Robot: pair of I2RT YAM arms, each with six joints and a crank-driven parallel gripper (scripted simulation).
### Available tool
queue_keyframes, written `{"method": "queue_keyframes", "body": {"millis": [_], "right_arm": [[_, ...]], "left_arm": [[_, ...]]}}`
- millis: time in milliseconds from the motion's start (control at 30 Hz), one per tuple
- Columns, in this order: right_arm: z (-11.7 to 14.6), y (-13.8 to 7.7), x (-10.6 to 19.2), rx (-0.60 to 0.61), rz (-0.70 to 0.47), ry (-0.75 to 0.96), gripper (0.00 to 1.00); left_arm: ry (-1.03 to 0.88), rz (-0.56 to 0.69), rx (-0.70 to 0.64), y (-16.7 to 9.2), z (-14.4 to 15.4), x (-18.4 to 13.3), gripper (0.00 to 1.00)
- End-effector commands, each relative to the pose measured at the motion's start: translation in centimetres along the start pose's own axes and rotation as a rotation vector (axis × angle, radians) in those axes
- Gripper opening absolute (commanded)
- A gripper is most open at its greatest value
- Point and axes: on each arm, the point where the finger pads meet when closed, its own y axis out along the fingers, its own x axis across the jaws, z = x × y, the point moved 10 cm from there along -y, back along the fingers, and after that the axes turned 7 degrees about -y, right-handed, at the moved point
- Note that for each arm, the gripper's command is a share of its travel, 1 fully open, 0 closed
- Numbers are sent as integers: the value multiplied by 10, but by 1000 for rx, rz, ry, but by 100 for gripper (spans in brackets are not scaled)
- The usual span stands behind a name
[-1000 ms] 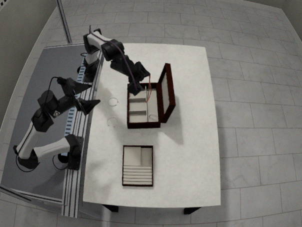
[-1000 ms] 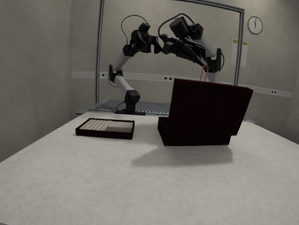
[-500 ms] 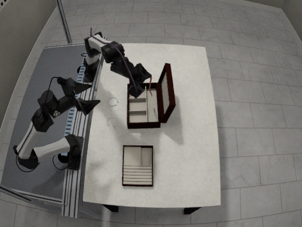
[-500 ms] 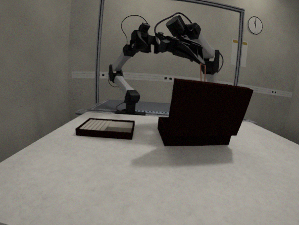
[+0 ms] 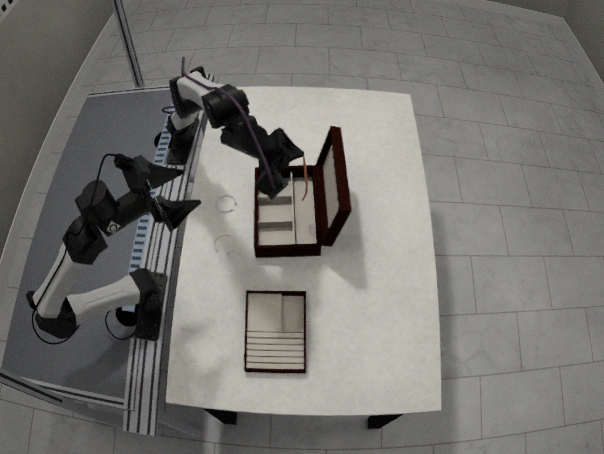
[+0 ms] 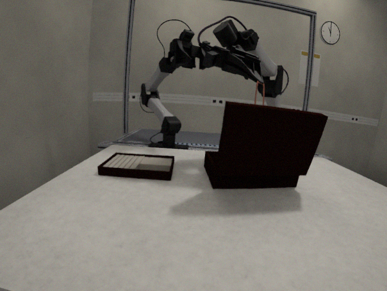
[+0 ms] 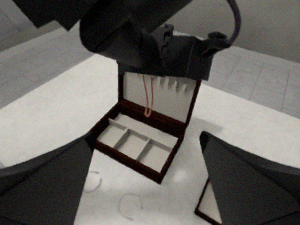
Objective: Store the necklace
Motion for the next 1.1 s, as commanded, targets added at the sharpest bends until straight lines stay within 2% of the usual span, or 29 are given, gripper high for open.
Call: {"method": "queue_keyframes", "body": {"millis": [0, 333, 733, 1067], "right_arm": [[-3, 0, 0, -8, 1, -3, 100], [-3, 0, 0, -8, 1, -3, 100], [-3, 0, 0, -8, 1, -3, 100], [-3, 0, 0, -8, 1, -3, 100]], "left_arm": [[-20, -22, -42, -5, -8, 2, 0], [-54, -37, -74, 11, -5, -6, 0], [-34, -21, -43, 50, 12, -44, 0], [-11, -9, -20, 52, 18, -51, 0]]}}
